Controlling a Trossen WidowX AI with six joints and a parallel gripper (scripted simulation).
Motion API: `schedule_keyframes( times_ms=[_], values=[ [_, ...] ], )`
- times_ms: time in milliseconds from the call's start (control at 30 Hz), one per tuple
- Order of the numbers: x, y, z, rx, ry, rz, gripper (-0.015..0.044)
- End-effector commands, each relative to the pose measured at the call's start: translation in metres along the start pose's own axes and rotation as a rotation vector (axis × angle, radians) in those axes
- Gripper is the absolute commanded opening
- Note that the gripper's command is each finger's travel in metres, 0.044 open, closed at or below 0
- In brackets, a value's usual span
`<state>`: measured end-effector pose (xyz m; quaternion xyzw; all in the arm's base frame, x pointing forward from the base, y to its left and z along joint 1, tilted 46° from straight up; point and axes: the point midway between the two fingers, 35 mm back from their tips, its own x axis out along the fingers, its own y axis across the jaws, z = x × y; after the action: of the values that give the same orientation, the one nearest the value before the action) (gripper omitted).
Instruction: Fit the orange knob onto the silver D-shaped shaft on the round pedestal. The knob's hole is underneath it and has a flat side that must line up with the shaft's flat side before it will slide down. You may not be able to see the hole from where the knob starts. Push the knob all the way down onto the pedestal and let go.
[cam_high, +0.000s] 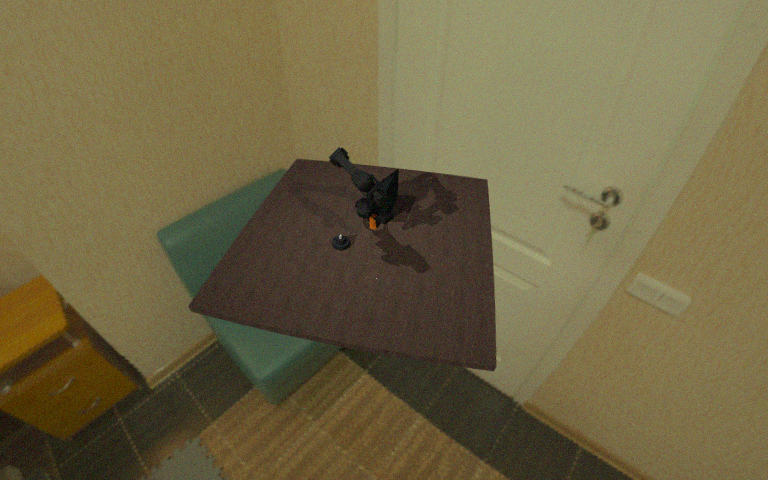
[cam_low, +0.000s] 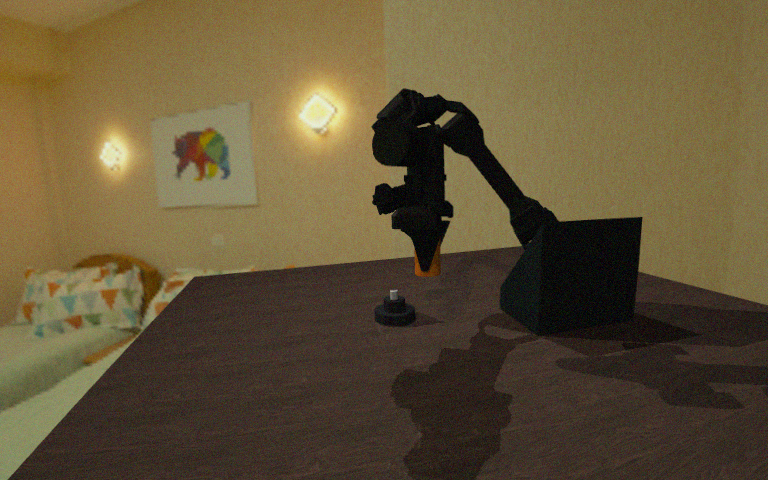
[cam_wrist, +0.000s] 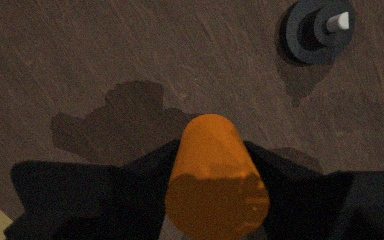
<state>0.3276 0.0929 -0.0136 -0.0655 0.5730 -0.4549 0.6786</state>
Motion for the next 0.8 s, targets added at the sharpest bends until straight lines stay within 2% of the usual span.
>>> schedule_keyframes(
  times_ms=[0, 767],
  values=[
    [-0.006, -0.002, -0.004, -0.008, 0.000, 0.050, 0.0000],
    [-0.044, -0.014, -0.027, -0.009, 0.008, 0.450, 0.0000]
  ],
)
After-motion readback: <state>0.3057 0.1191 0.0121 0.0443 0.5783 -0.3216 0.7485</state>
